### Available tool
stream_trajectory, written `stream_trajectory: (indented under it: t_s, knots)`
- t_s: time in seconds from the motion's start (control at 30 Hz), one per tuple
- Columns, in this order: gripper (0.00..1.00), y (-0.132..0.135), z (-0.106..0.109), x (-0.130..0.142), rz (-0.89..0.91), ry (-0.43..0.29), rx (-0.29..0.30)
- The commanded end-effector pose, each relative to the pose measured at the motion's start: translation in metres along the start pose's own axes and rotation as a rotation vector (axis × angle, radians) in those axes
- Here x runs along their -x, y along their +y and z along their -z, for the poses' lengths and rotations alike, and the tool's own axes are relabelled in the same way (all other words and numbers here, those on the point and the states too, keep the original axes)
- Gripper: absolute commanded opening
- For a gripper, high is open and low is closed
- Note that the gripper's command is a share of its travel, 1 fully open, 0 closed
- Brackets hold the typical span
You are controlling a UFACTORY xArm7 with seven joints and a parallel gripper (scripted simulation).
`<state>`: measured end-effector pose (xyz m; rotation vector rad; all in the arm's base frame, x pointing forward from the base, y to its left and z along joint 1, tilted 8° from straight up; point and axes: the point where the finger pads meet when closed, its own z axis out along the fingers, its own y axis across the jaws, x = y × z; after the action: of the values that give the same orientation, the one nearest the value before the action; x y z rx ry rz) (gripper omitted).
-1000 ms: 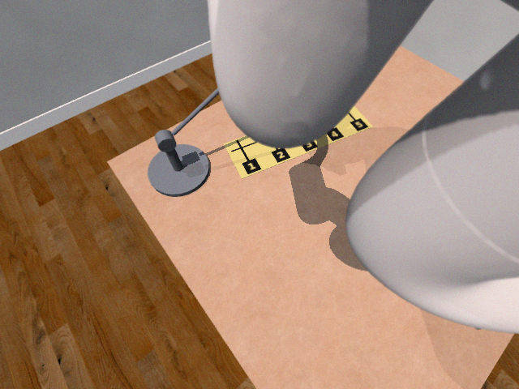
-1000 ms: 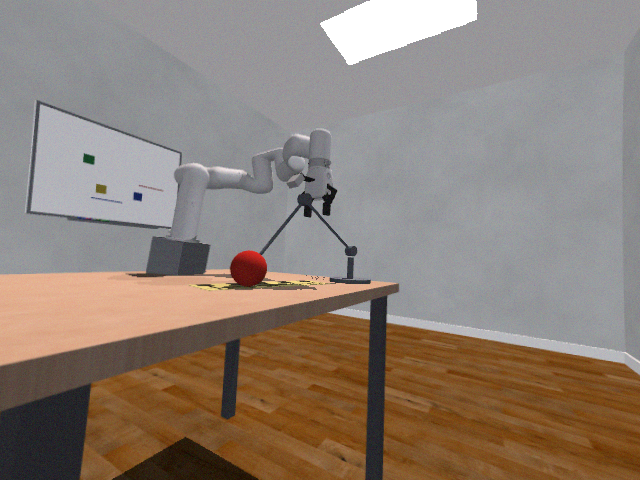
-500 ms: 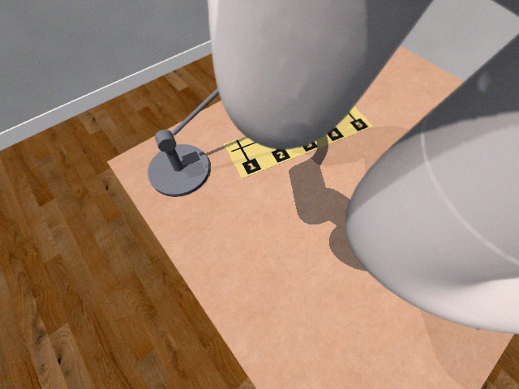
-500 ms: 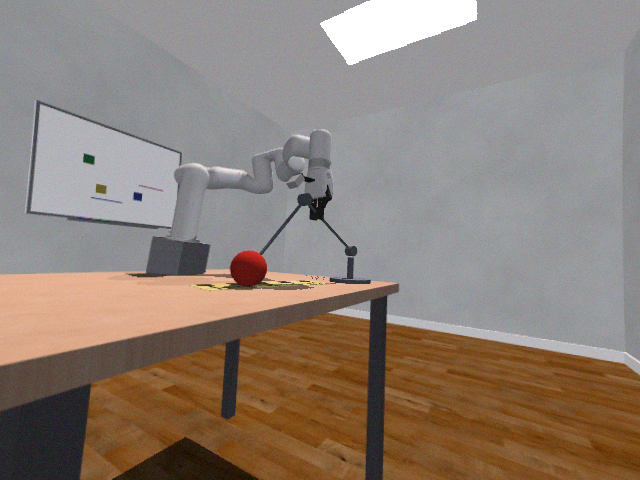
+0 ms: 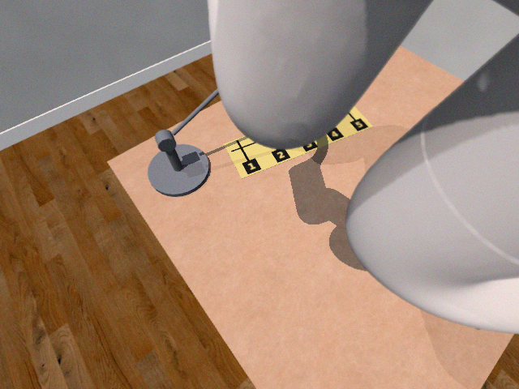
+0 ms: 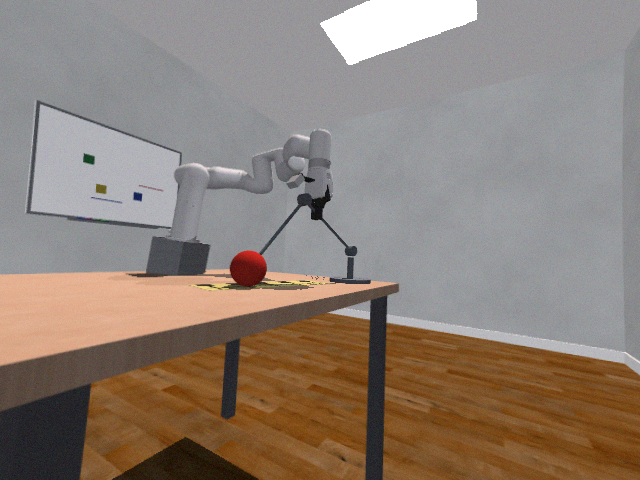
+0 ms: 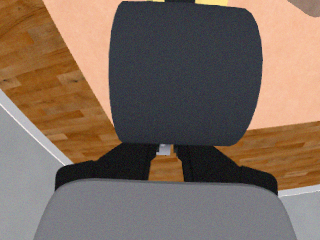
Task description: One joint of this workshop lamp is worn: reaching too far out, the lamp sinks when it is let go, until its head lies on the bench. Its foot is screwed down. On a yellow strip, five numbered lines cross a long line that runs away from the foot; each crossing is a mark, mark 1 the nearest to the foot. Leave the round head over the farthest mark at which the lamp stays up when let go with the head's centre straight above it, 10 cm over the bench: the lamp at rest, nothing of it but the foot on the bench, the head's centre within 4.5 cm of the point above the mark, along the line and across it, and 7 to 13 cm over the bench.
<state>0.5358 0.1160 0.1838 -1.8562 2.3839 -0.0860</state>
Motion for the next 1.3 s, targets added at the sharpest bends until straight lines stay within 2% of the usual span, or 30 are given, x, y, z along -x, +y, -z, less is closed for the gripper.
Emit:
stream_trajectory:
  t_s: [0.0,0.3,1.27]
  knots:
    - [0.00,-0.001,0.002,0.000,0.000,-0.001,-0.004]
    - [0.00,-0.001,0.002,0.000,0.000,-0.001,-0.004]
    - [0.00,-0.001,0.043,0.033,0.000,-0.001,-0.004]
